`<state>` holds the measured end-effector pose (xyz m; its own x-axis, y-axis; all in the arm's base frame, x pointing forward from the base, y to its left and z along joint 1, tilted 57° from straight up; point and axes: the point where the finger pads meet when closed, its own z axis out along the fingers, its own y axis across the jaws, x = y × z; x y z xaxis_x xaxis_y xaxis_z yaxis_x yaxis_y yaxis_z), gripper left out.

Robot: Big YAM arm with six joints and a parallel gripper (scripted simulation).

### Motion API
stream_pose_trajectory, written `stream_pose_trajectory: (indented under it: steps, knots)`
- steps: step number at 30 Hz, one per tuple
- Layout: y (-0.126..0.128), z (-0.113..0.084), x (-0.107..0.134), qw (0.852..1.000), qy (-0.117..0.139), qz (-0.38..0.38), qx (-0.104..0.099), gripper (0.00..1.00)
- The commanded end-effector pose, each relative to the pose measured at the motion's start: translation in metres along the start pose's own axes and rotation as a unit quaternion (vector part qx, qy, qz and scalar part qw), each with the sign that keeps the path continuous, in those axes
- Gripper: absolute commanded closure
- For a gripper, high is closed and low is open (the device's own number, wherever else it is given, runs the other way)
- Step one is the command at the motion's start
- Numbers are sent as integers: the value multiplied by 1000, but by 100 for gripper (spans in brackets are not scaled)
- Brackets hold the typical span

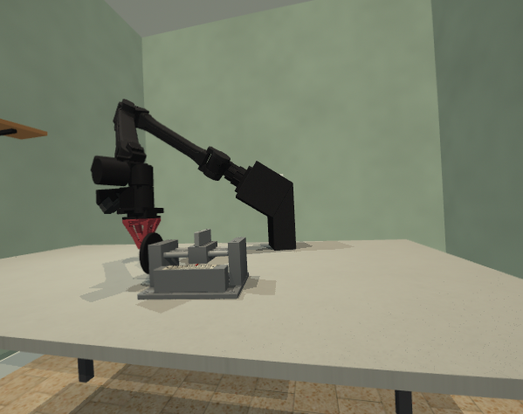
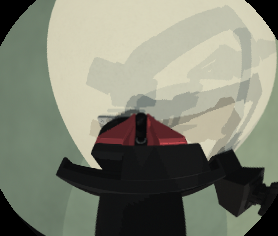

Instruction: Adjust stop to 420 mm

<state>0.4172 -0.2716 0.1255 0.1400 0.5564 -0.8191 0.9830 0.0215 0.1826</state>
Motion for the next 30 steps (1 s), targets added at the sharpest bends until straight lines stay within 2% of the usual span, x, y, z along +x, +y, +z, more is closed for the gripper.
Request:
stream_pose_trajectory:
  steps: [1, 30]
  knots:
    - [-12, 16, 0, 1000, -3, -3, 16, 94]
    - [-3, 32, -7, 1000, -6, 5, 12, 94]
